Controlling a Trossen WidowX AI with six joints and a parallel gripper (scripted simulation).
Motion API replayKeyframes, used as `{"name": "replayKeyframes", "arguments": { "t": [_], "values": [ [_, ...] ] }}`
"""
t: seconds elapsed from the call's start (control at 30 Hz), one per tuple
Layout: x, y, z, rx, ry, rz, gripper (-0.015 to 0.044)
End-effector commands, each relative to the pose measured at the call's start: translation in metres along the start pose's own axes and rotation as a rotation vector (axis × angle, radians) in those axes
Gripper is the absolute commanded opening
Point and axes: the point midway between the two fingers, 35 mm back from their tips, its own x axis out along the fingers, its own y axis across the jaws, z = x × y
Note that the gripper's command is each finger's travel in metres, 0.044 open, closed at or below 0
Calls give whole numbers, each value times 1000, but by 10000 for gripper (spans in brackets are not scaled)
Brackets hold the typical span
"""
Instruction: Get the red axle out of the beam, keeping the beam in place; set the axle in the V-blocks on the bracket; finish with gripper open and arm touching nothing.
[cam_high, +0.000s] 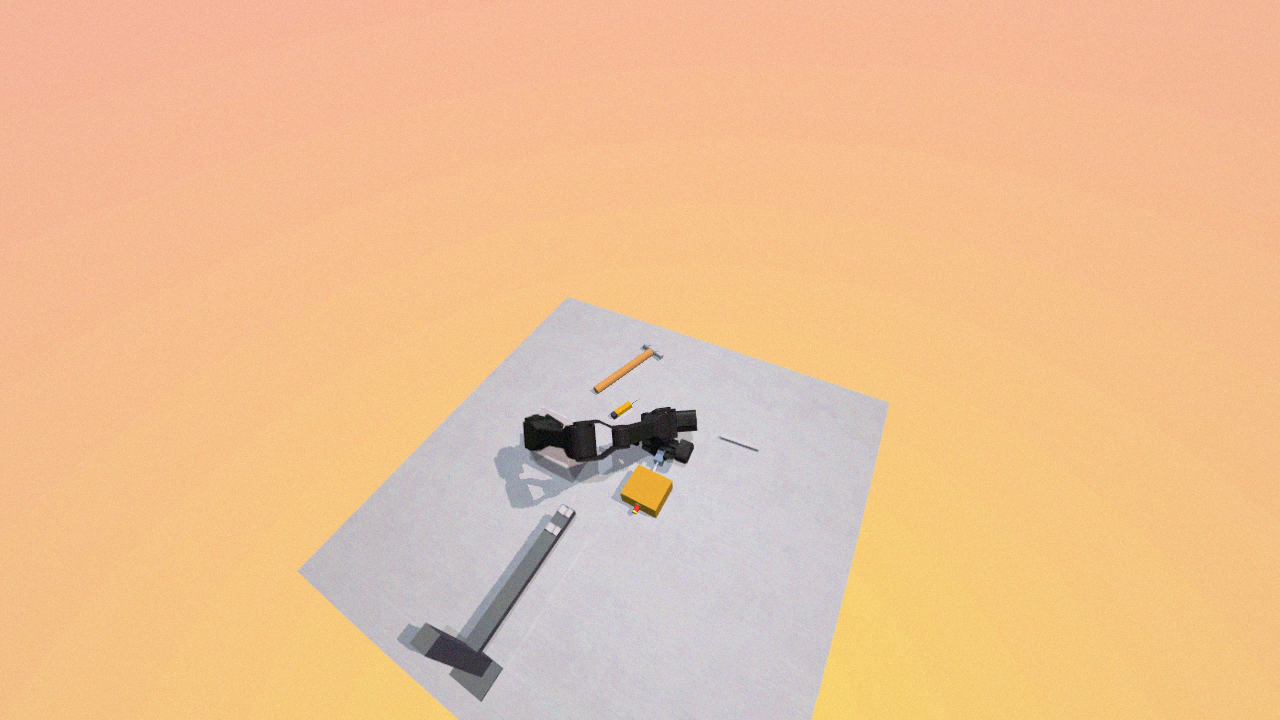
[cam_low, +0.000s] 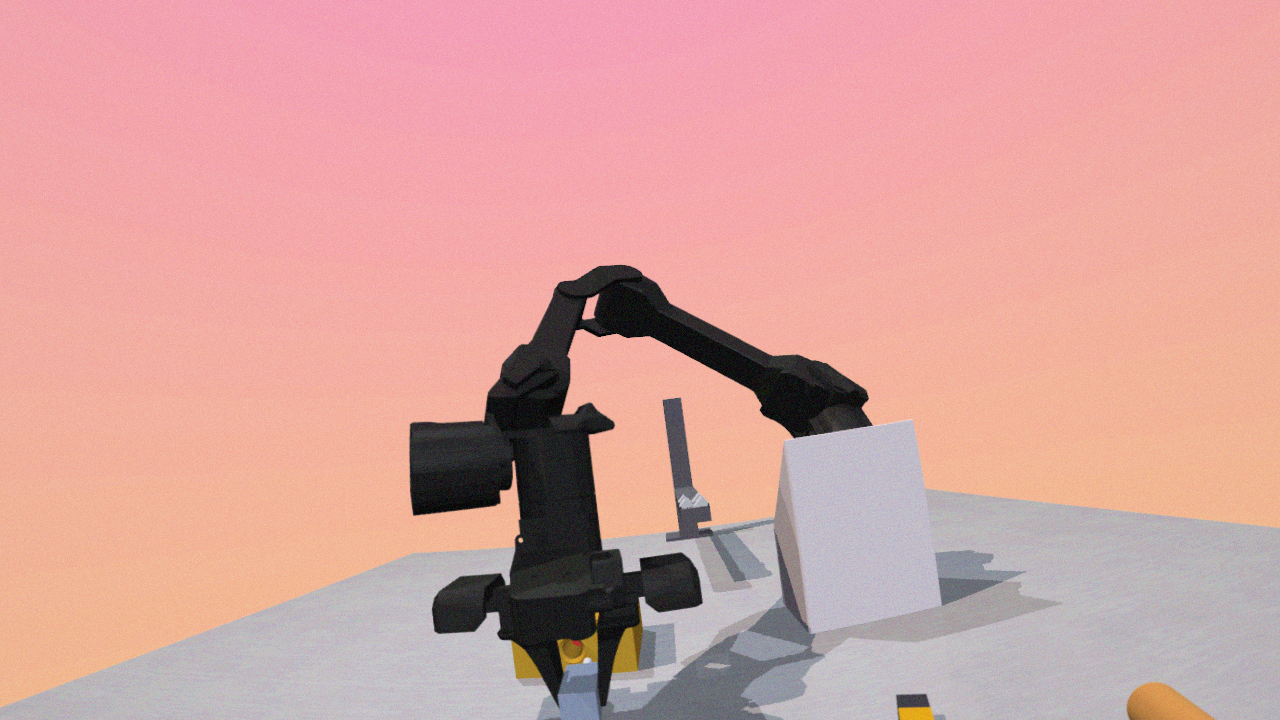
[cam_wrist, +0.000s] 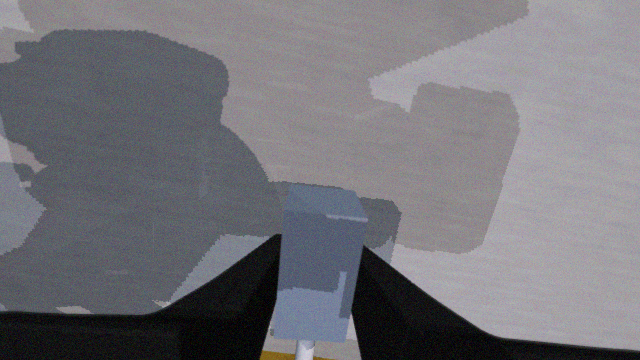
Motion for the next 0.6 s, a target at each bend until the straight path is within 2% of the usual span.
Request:
{"name": "replayKeyframes", "arguments": {
  "t": [0.0, 0.33, 0.57],
  "values": [
    [-1, 0, 0, 1, 0, -1, 184],
    [-13, 0, 1, -4, 5, -5, 440],
    [-27, 0, 1, -4, 4, -5, 440]
  ]
}}
